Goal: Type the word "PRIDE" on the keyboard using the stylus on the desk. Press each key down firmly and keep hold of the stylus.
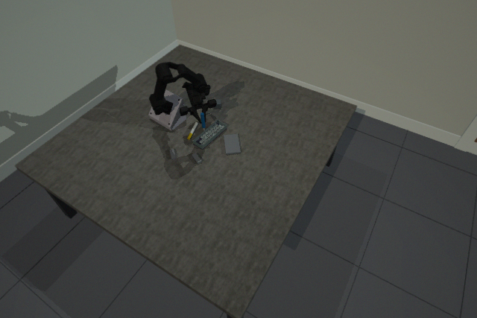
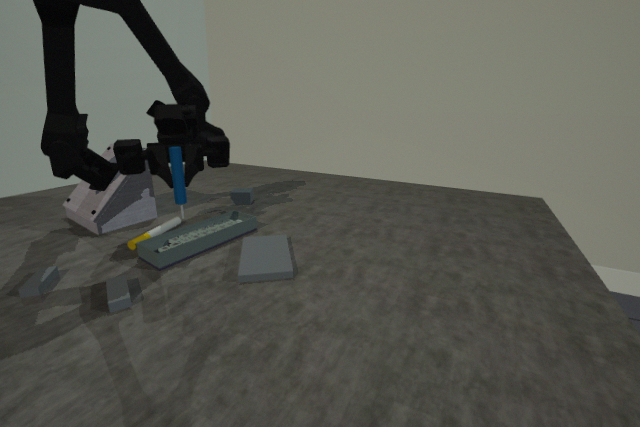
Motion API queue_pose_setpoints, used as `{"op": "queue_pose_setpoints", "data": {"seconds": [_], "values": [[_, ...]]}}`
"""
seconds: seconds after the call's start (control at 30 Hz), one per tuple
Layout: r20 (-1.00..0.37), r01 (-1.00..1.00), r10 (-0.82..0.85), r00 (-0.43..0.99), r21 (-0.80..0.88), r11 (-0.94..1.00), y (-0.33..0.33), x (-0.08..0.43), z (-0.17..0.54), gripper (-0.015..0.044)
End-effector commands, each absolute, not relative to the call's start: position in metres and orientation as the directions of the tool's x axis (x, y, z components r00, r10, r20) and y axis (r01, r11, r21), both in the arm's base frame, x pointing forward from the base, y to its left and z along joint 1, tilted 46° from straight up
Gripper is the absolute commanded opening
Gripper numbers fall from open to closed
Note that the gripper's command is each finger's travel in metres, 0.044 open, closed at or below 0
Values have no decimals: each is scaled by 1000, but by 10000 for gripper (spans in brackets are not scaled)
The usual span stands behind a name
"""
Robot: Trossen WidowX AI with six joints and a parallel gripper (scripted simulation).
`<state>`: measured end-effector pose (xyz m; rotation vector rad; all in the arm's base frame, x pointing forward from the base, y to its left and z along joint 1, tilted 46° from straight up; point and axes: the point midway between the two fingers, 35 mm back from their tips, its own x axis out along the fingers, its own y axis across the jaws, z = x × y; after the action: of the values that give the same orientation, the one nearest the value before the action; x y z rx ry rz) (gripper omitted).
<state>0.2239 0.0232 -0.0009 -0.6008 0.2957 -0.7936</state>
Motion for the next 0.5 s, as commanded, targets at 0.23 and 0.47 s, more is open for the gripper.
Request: {"op": "queue_pose_setpoints", "data": {"seconds": [0.23, 0.47], "values": [[-28, 577, -740, 672, -606, 548, 24, 224, -1, 18], [-28, 578, -740, 672, -605, 548, 37, 232, -12, 0]]}}
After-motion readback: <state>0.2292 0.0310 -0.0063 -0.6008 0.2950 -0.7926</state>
